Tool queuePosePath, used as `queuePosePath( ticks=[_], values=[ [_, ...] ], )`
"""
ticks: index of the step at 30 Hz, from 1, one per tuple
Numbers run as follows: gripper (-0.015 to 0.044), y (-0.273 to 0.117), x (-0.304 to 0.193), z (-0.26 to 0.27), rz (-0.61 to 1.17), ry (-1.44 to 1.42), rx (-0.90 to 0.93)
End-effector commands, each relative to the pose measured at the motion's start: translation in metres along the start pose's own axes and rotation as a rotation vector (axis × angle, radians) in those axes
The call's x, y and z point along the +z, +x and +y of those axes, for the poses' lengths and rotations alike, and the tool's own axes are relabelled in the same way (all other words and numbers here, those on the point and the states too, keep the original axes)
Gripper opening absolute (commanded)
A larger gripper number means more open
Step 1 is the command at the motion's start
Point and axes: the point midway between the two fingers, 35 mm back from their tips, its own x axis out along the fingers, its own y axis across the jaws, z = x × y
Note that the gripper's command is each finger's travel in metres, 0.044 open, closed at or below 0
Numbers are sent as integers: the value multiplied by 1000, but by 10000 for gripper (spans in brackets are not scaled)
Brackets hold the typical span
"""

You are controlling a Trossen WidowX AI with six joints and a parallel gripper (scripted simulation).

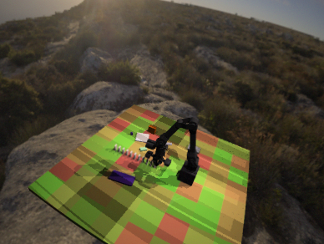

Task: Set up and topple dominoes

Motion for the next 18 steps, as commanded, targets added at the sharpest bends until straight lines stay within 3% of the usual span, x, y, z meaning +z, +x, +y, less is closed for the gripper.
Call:
queuePosePath(
  ticks=[1,6,14,18],
  values=[
    [0,-1,1,7,-4,-3,4],
    [0,-13,-24,19,28,-56,86],
    [0,-59,0,30,-3,-6,10],
    [0,-61,1,30,-4,-3,6]
  ],
)
